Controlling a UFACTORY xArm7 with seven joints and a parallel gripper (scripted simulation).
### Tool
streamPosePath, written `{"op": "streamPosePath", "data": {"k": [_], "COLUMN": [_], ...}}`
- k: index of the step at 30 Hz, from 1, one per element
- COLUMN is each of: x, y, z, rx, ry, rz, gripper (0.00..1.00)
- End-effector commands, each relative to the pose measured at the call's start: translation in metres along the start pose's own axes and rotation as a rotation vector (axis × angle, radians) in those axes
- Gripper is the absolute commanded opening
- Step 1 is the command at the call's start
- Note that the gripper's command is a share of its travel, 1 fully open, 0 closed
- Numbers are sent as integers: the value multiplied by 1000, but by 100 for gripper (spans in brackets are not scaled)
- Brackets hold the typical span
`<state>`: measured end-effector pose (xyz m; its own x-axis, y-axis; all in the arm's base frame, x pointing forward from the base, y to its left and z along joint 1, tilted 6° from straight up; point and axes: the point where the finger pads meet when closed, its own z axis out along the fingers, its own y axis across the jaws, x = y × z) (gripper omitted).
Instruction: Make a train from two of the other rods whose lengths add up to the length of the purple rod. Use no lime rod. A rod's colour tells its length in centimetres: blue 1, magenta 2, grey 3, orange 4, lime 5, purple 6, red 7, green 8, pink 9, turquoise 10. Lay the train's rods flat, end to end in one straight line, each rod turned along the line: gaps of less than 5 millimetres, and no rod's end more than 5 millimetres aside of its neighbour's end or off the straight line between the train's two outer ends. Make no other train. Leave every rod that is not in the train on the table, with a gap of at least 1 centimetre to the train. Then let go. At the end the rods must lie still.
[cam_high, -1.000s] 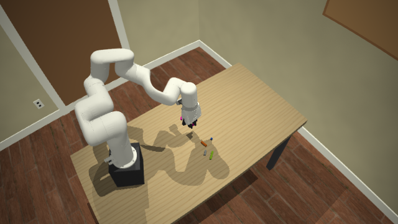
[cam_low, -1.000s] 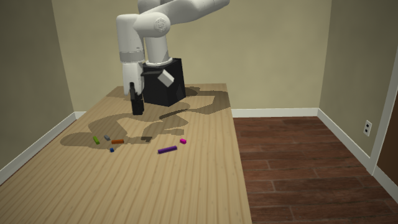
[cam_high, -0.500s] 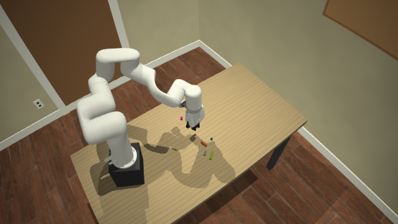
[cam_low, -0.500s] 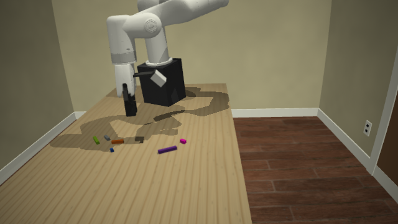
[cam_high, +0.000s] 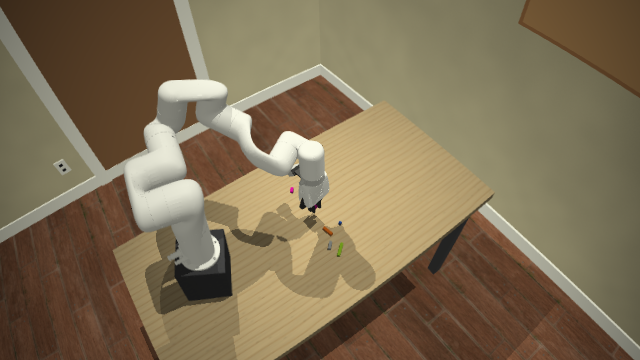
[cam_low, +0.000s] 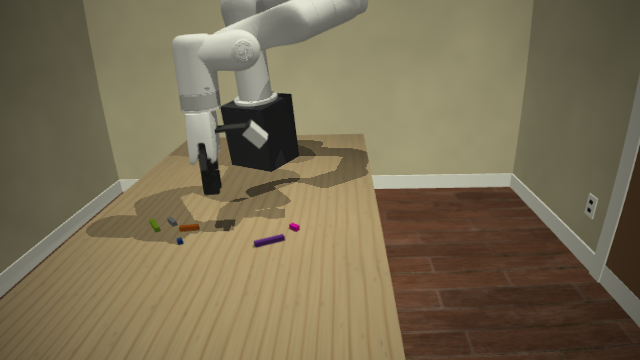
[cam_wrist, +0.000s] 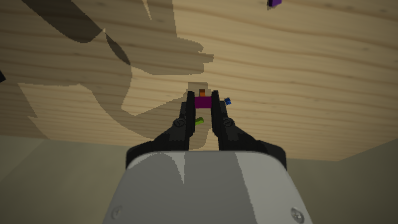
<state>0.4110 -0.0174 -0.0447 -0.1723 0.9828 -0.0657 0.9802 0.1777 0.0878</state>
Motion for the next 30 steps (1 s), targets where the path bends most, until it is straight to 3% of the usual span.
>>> {"op": "streamPosePath", "data": {"k": [1, 16, 30], "x": [-1, -1, -1], "y": [2, 3, 3], "z": [14, 65, 71], "rx": [-3, -3, -3], "ry": [-1, -1, -1], "rz": [0, 0, 0], "gripper": [15, 15, 15]}}
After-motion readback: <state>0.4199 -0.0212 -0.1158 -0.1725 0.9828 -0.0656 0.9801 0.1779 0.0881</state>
